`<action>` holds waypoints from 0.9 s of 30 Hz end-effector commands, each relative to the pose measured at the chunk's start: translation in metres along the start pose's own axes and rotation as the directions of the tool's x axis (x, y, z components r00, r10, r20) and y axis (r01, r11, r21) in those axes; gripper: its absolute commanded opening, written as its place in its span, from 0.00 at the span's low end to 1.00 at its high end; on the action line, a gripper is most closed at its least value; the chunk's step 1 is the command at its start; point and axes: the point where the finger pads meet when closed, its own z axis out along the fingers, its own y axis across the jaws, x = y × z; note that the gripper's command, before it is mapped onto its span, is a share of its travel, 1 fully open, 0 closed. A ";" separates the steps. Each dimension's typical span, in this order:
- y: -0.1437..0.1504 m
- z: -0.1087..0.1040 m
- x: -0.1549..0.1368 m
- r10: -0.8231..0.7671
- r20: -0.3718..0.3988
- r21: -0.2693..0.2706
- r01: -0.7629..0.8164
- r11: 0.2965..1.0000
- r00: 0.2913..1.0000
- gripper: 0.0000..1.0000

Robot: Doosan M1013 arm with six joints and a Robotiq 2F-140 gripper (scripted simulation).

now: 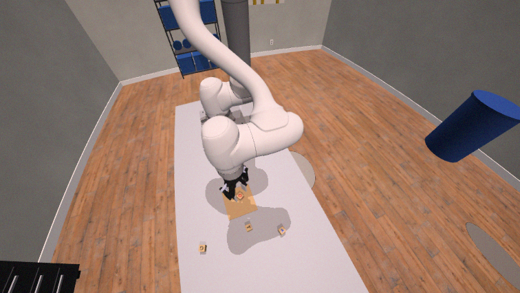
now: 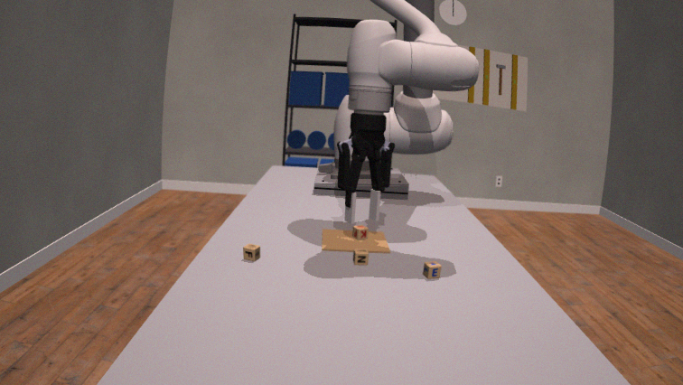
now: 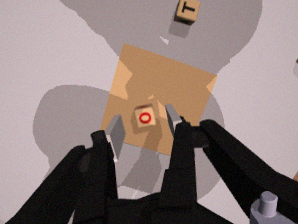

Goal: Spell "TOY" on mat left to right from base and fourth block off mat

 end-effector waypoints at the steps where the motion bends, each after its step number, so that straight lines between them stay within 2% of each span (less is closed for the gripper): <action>1: 0.000 0.004 -0.002 0.004 0.005 0.001 -0.004 1.000 1.000 0.37; 27: -0.001 0.004 -0.005 0.004 0.005 0.001 -0.004 1.000 1.000 0.37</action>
